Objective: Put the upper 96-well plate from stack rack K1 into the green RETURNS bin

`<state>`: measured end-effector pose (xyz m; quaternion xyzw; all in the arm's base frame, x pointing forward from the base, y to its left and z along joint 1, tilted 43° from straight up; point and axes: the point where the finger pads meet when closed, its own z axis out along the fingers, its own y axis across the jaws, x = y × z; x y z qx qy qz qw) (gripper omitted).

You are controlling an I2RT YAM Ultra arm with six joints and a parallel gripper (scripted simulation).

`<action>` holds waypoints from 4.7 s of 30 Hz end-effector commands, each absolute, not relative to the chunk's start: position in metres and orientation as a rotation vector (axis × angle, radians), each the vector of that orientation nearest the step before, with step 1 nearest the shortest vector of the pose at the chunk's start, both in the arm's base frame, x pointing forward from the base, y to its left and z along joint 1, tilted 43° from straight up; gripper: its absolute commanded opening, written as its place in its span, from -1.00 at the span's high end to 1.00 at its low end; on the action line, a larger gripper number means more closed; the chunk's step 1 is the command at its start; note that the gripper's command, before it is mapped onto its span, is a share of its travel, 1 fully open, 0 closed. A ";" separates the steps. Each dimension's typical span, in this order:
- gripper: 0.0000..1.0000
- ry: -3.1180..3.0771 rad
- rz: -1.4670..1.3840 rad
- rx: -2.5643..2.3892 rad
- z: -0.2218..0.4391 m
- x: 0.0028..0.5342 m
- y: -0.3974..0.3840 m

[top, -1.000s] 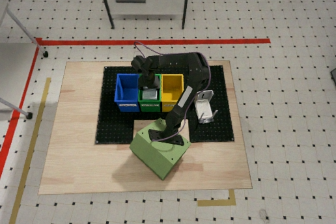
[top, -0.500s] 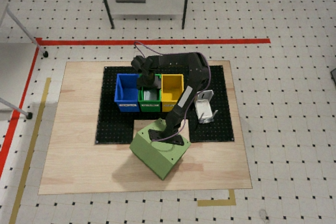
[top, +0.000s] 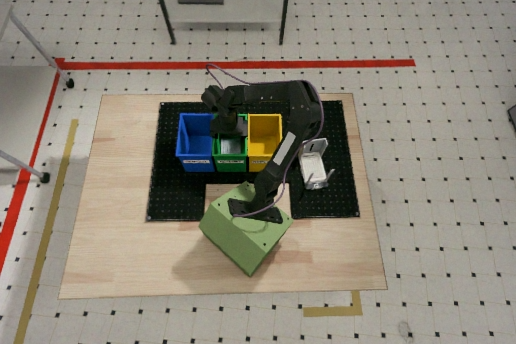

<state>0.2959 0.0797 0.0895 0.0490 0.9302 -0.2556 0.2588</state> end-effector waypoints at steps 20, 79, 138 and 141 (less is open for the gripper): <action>-0.99 2.509 -0.671 0.128 0.093 0.297 0.084; -0.65 2.496 -0.644 0.134 0.102 0.297 0.089; -0.65 2.506 -0.669 0.120 0.143 0.267 0.120; -0.65 2.506 -0.669 0.120 0.143 0.267 0.120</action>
